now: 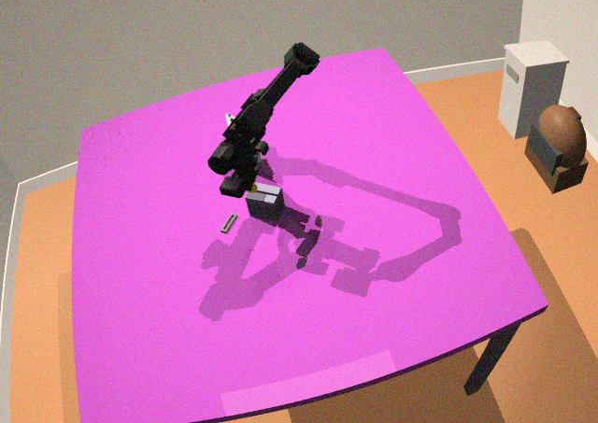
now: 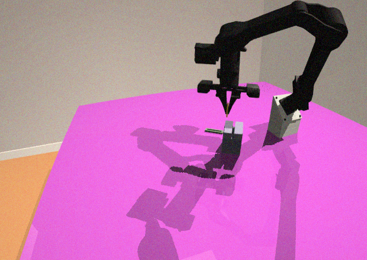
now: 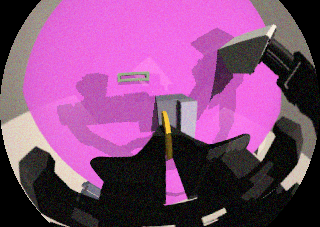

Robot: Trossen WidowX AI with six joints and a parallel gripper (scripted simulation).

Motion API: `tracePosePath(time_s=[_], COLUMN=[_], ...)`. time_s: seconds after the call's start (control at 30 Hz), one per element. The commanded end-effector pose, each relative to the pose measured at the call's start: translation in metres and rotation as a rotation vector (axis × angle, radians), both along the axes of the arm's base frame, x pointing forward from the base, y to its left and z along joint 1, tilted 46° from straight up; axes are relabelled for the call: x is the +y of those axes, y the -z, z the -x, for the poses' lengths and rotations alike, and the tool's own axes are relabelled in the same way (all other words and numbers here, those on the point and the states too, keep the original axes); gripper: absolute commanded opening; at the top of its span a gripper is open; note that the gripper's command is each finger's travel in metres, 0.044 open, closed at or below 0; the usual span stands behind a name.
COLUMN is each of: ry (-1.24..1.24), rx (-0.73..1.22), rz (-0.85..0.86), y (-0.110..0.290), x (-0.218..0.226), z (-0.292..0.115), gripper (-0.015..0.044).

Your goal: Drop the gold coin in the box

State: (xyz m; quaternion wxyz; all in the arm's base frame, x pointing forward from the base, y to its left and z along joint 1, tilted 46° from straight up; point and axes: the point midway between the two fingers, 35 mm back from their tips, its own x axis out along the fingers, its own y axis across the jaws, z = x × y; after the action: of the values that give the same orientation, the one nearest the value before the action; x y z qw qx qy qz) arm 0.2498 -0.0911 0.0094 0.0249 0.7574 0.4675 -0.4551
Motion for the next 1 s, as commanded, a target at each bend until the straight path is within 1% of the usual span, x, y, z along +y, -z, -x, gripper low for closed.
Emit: tracePosePath(time_s=[0.0,0.3,0.47,0.97], ry=[0.002,0.001,-0.002,0.0], rx=[0.0,0.0,-0.001,0.001], rz=[-0.004,-0.009,-0.005,-0.006], y=[-0.009,-0.022,-0.017,-0.021], x=[0.01,0.026,0.021,0.025], z=[0.001,0.003,0.002,0.003], gripper=[0.0,0.0,0.0,0.0])
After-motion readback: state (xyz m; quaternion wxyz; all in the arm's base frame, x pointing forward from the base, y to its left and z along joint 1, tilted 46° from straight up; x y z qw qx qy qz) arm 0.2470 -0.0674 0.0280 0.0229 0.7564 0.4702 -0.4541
